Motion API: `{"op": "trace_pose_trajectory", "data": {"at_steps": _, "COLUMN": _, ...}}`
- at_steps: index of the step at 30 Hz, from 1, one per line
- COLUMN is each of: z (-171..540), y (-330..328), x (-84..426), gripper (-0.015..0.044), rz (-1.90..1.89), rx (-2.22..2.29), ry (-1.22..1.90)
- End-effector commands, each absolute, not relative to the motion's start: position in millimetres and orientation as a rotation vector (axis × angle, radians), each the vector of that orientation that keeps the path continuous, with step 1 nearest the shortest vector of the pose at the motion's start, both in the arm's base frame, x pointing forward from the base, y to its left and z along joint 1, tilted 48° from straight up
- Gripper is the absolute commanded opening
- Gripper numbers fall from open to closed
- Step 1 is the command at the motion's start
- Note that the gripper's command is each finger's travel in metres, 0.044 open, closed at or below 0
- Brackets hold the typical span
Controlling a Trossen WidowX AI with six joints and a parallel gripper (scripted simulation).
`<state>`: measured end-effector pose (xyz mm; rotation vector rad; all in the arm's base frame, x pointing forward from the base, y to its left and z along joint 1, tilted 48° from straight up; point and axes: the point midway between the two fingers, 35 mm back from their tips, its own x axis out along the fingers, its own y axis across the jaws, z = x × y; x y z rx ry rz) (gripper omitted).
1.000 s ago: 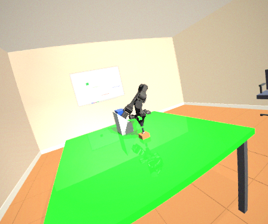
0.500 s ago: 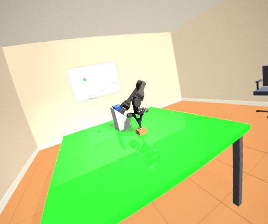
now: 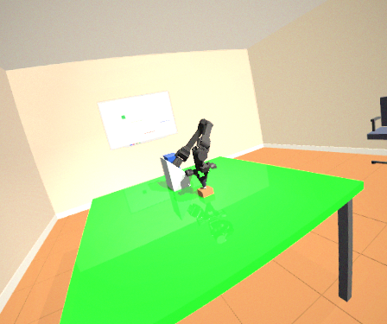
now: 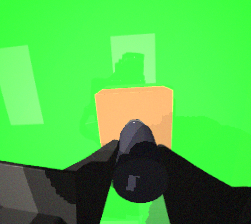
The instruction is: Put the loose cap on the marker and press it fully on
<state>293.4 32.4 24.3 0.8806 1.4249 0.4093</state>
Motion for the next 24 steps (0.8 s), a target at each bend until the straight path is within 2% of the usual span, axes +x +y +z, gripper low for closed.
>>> {"op": "trace_pose_trajectory", "data": {"at_steps": 1, "z": 21.2, "y": 35.4, "x": 292.8, "gripper": 0.0, "rz": 0.407, "rx": 0.891, "ry": 1.425}}
{"op": "trace_pose_trajectory", "data": {"at_steps": 10, "z": 21.3, "y": 35.4, "x": 292.8, "gripper": 0.0, "rz": 0.407, "rx": 0.891, "ry": 1.425}}
{"op": "trace_pose_trajectory", "data": {"at_steps": 24, "z": 21.5, "y": 34.7, "x": 293.0, "gripper": 0.0367, "rz": 0.407, "rx": 0.883, "ry": 1.425}}
